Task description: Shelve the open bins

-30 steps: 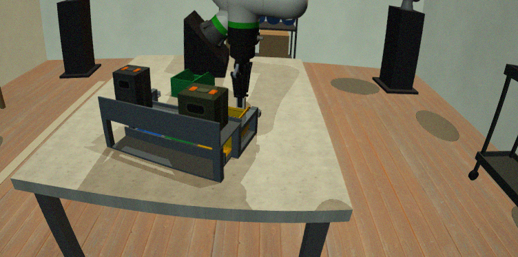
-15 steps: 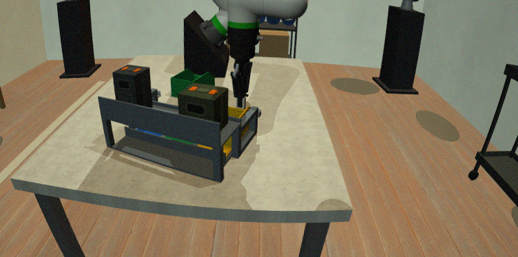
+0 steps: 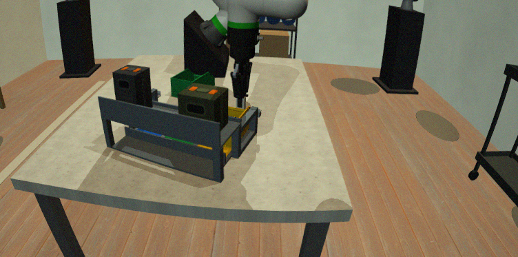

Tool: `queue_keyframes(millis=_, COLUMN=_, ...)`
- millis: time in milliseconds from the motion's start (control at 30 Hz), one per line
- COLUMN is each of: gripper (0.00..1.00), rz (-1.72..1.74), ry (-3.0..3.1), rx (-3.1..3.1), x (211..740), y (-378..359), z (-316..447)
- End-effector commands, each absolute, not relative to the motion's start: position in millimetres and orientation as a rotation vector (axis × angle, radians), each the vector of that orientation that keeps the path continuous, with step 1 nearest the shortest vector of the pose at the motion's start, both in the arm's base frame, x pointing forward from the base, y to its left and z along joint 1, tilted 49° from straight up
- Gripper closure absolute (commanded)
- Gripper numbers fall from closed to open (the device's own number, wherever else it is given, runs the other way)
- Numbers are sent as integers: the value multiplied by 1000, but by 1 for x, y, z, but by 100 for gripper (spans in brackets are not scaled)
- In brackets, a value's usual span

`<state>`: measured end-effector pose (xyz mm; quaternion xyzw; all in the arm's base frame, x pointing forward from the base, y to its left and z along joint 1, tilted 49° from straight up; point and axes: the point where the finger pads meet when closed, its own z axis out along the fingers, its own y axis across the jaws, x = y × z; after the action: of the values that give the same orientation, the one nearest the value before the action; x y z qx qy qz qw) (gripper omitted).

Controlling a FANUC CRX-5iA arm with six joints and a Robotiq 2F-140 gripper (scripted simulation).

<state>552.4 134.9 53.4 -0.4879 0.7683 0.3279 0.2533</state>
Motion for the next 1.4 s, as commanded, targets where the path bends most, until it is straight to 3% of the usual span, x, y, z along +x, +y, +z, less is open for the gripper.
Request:
queue_keyframes(millis=0, gripper=100, rz=891, ry=2089, rx=-1326, x=553, y=135, z=53)
queue_keyframes(millis=1367, gripper=100, rz=891, ry=2089, rx=-1326, x=568, y=129, z=49)
